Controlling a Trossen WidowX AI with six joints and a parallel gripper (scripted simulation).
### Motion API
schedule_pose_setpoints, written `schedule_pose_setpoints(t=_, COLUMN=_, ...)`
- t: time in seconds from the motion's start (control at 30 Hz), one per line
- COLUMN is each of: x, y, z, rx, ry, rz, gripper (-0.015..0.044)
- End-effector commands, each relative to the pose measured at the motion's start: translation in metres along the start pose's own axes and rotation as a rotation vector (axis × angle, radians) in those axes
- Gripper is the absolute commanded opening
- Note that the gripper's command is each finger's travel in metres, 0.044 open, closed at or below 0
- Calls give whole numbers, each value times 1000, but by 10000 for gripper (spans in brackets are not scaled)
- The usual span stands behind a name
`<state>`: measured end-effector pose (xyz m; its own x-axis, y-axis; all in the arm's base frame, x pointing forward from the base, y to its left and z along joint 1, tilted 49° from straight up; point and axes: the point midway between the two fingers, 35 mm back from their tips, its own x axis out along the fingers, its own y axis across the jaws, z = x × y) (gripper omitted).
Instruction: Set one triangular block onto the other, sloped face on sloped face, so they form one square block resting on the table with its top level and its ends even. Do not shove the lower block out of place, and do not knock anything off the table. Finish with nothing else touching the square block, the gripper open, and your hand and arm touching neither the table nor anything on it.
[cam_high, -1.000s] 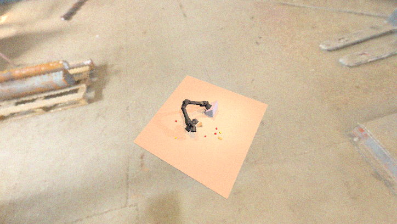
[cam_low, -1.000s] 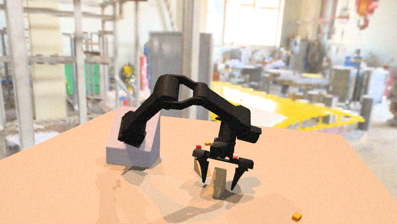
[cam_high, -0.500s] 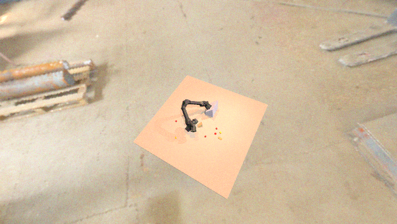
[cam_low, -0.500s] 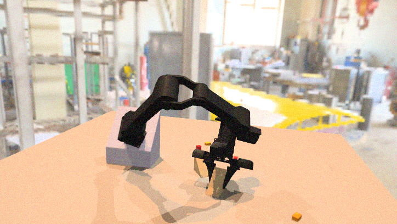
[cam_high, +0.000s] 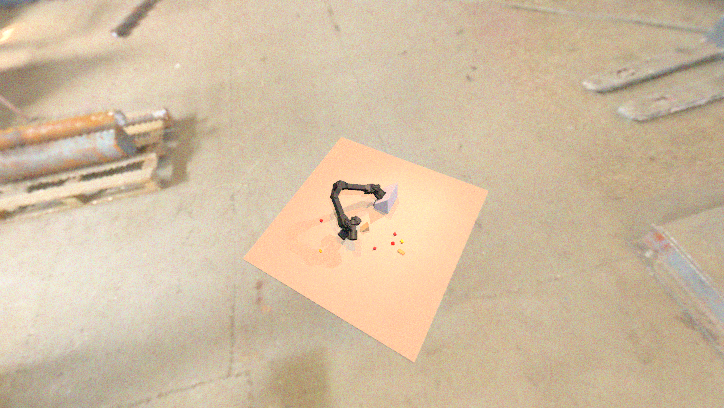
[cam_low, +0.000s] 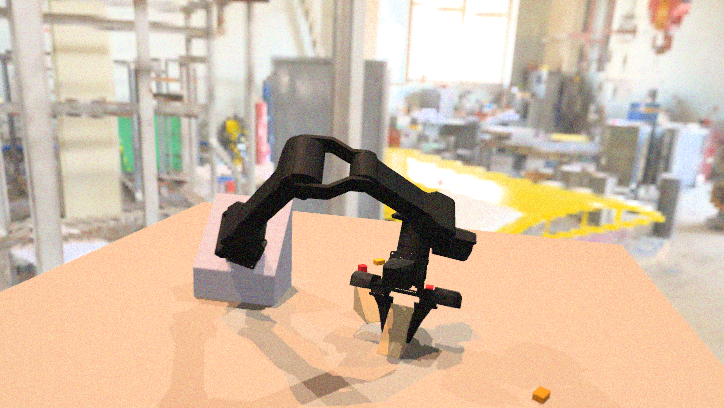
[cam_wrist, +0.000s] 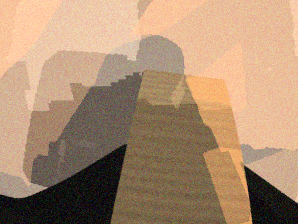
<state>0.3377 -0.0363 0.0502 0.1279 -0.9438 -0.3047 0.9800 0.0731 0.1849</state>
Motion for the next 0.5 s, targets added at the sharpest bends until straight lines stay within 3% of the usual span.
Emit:
schedule_pose_setpoints(t=0.0, x=-2, y=0, z=5, rx=4, ry=59, rz=-3, gripper=0)
schedule_pose_setpoints(t=0.47, x=-8, y=1, z=31, rx=3, ry=448, rz=2, gripper=0)
